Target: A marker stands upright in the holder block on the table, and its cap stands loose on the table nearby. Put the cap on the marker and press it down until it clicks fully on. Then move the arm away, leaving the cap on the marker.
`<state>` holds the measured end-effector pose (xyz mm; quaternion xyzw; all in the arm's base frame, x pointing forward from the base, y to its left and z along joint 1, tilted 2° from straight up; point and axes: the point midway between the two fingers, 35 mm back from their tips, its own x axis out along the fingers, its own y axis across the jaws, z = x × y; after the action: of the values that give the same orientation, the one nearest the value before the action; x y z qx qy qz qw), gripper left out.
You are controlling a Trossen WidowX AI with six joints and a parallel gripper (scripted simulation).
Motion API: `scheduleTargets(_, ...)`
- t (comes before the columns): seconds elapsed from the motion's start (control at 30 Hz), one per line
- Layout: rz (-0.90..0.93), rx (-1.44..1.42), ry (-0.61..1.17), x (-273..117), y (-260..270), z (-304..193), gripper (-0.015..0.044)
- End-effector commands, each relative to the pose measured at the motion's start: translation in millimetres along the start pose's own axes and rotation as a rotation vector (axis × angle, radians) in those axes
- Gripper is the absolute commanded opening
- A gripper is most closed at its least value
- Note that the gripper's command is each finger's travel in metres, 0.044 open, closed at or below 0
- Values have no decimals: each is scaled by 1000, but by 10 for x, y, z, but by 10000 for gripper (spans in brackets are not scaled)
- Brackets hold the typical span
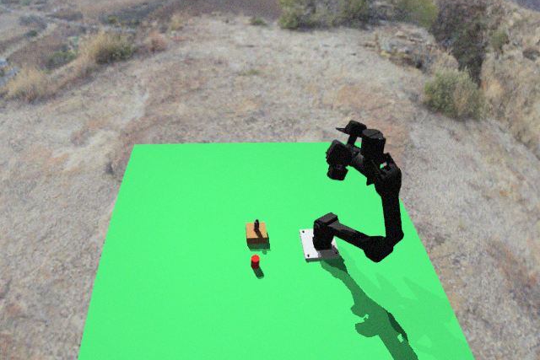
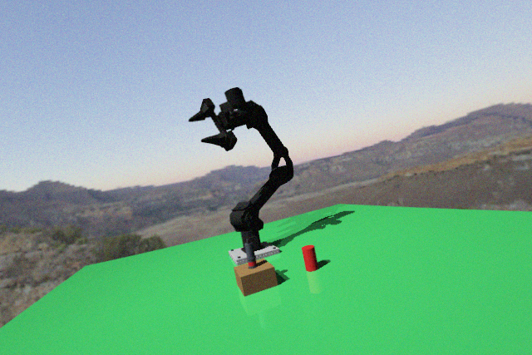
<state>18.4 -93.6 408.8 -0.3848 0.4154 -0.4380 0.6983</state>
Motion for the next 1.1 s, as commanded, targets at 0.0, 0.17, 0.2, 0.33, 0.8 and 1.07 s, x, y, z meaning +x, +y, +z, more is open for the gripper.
scheduleTargets(0.0, 10, 11, -5, 21, 8, 11, 374)
scheduleTargets(0.17, 289, 267, -86, 505, 302, 353, 252)
scheduleTargets(0.2, 357, 319, -89, 595, 396, 446, 252)
scheduleTargets(0.33, 571, 462, -61, 808, 751, 760, 252)
scheduleTargets(0.8, 1012, 671, 229, 790, 1913, 1482, 252)
scheduleTargets(1.07, 1116, 699, 531, 485, 2662, 1679, 252)
